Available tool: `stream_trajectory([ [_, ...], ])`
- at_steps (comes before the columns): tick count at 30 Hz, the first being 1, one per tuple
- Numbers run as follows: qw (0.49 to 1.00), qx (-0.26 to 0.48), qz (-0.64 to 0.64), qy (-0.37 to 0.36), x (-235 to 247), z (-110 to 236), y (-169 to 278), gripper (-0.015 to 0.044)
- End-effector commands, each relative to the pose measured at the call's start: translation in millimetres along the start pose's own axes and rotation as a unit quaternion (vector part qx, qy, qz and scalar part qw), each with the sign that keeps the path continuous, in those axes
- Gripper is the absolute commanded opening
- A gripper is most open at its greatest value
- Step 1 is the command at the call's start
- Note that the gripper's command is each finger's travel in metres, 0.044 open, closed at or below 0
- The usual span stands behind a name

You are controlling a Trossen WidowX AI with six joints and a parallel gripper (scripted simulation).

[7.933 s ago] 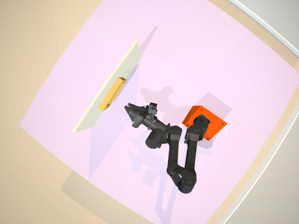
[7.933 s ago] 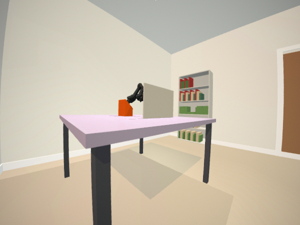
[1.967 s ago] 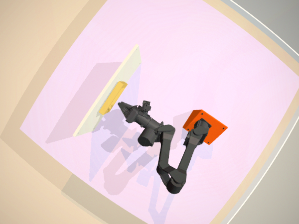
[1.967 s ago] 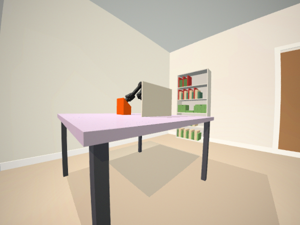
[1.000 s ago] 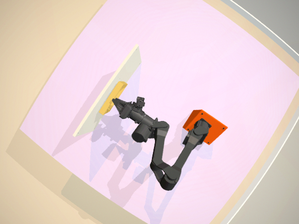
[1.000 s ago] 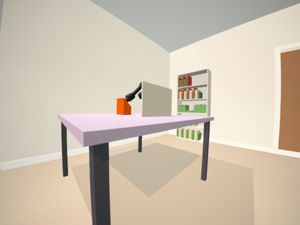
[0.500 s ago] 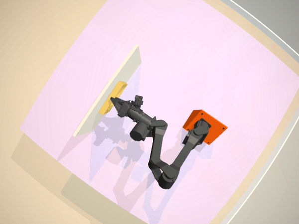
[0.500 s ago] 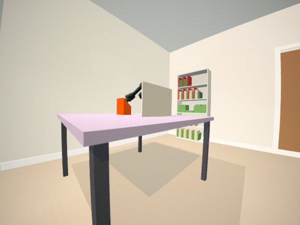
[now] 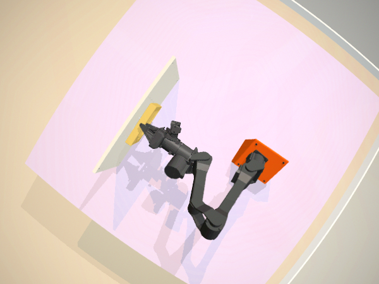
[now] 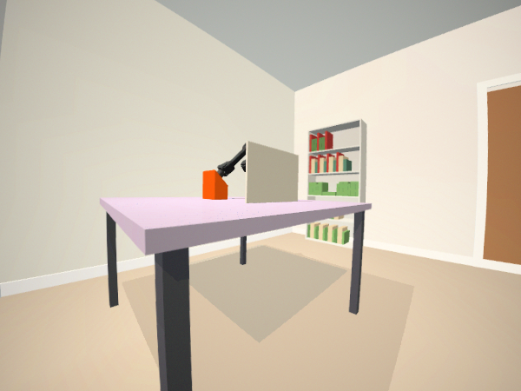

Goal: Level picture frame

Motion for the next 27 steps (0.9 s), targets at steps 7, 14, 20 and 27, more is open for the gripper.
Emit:
stream_trajectory([
  [7, 1.0, 0.001, 0.002, 0.002, -0.4, -0.6, 0.5, 0.026],
  [14, 1.0, 0.001, 0.002, 0.002, -0.7, -0.8, 0.7, 0.026],
  [20, 1.0, 0.001, 0.002, 0.002, -0.7, -0.8, 0.7, 0.0103],
  [27, 1.0, 0.001, 0.002, 0.002, -0.7, -0.8, 0.7, 0.0036],
])
Point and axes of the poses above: the point midway between the two fingers, 35 mm back from their tips, its own z axis back along the fingers, its own x axis across the jaws, y = z × x, the point moved 5 cm from there along z, back along the fingers, and after that the axes turned 15 degrees about -z, right-handed, at the moved point
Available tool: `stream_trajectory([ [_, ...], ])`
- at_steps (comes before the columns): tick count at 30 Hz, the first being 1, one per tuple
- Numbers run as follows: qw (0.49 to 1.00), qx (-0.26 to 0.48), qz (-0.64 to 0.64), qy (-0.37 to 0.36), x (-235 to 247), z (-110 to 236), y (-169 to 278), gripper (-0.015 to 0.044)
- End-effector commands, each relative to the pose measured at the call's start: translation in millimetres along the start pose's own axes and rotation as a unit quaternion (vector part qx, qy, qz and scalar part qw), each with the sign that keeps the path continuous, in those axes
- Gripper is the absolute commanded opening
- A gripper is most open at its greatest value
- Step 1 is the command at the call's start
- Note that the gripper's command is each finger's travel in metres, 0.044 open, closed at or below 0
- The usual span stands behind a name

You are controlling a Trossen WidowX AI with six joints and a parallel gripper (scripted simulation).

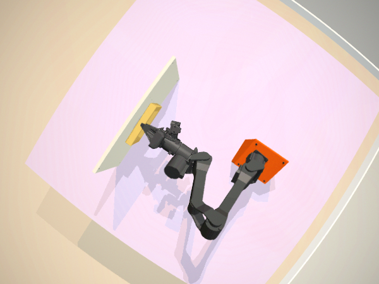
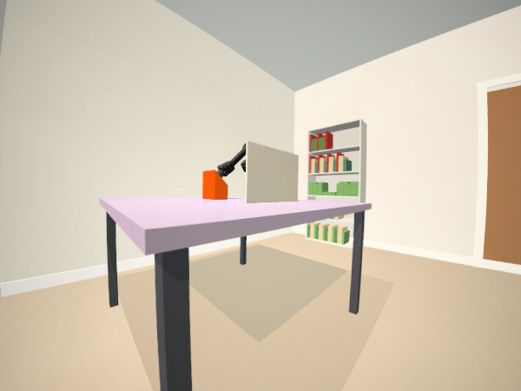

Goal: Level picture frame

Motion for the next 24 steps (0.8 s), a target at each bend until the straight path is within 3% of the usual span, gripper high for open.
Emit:
stream_trajectory([
  [1, 1.0, 0.001, 0.002, 0.002, -0.5, -0.4, 0.4, 0.003],
  [3, 1.0, 0.001, 0.002, 0.002, -0.5, -0.4, 0.4, 0.0],
  [24, 1.0, 0.001, 0.002, 0.002, 3.7, -0.1, 0.9, 0.0],
])
Point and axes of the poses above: the point midway between the two fingers, 35 mm back from their tips, its own z axis back along the fingers, its own x axis across the jaws, y = z × x, the point moved 5 cm from there along z, back along the fingers, and after that the axes turned 15 degrees about -z, right-handed, at the moved point
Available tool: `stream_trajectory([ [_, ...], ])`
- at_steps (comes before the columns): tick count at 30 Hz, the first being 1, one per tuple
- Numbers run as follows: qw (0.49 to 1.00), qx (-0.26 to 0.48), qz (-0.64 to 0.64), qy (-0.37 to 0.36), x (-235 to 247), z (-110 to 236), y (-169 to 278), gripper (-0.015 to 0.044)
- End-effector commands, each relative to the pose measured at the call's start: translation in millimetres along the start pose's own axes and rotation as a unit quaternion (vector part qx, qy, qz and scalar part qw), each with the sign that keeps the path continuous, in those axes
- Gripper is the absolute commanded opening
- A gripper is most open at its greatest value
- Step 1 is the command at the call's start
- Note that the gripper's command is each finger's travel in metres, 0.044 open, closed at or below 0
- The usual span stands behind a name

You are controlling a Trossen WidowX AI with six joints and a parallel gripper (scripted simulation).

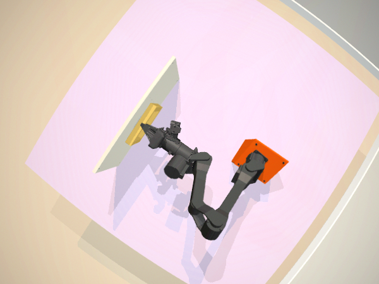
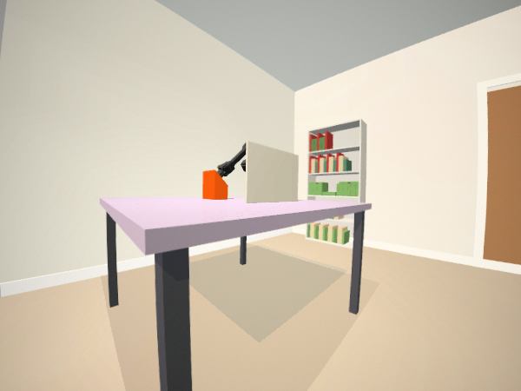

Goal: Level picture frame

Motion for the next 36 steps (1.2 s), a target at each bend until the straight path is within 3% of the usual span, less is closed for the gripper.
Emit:
stream_trajectory([
  [1, 1.0, 0.001, 0.001, -0.002, 2.7, -0.2, 0.7, 0.0],
  [36, 1.0, 0.001, 0.001, -0.002, 9.1, -0.2, 2.4, 0.0],
])
Point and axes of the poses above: the point midway between the two fingers, 35 mm back from their tips, its own z axis back along the fingers, its own x axis across the jaws, y = z × x, the point moved 5 cm from there along z, back along the fingers, and after that the axes turned 15 degrees about -z, right-handed, at the moved point
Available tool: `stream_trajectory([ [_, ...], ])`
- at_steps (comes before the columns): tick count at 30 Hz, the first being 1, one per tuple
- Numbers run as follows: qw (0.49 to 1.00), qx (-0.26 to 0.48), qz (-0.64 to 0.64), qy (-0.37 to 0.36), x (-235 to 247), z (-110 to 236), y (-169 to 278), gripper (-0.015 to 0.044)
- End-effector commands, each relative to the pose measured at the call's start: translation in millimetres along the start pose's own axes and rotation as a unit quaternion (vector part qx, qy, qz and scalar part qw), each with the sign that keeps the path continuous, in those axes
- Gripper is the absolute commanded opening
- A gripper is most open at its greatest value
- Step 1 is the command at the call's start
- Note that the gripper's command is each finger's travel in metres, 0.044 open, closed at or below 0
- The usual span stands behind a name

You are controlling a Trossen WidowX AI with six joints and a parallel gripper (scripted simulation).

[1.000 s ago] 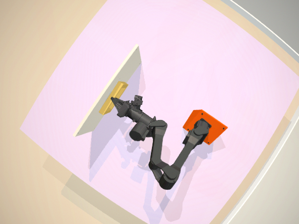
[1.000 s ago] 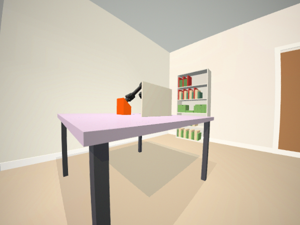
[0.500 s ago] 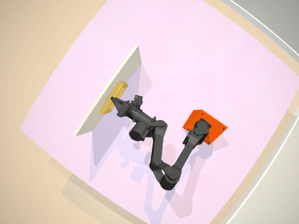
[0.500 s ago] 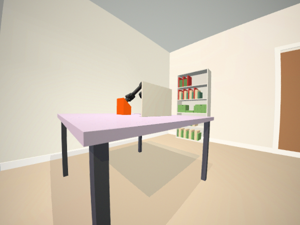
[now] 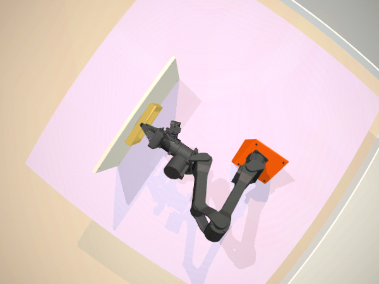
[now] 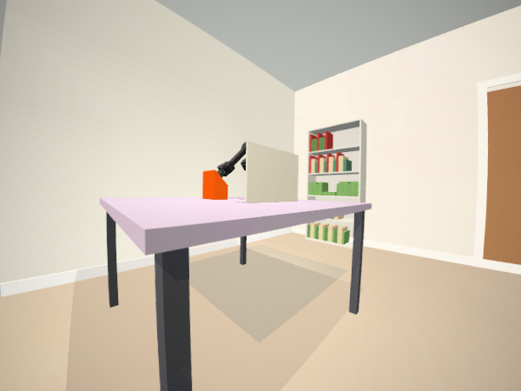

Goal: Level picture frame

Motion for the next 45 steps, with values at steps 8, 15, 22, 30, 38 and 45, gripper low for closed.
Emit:
stream_trajectory([
  [8, 1.0, 0.002, 0.001, -0.005, 1.0, -0.5, 0.5, 0.0],
  [15, 1.0, 0.002, 0.001, -0.005, 2.3, -0.5, 0.0, 0.0],
  [22, 1.0, 0.002, 0.001, -0.005, 0.9, -0.5, -1.0, 0.0],
  [30, 1.0, 0.002, 0.001, -0.005, 1.1, -0.5, -1.6, 0.0],
  [38, 1.0, 0.002, 0.001, -0.005, 1.9, -0.5, -2.6, 0.0],
  [45, 1.0, 0.002, 0.001, -0.005, 3.5, -0.5, -5.8, 0.0],
])
Point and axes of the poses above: the point midway between the two fingers, 35 mm back from their tips, its own z axis back along the fingers, its own x axis across the jaws, y = z × x, the point moved 5 cm from there along z, back along the fingers, and after that the axes turned 15 degrees about -z, right-handed, at the moved point
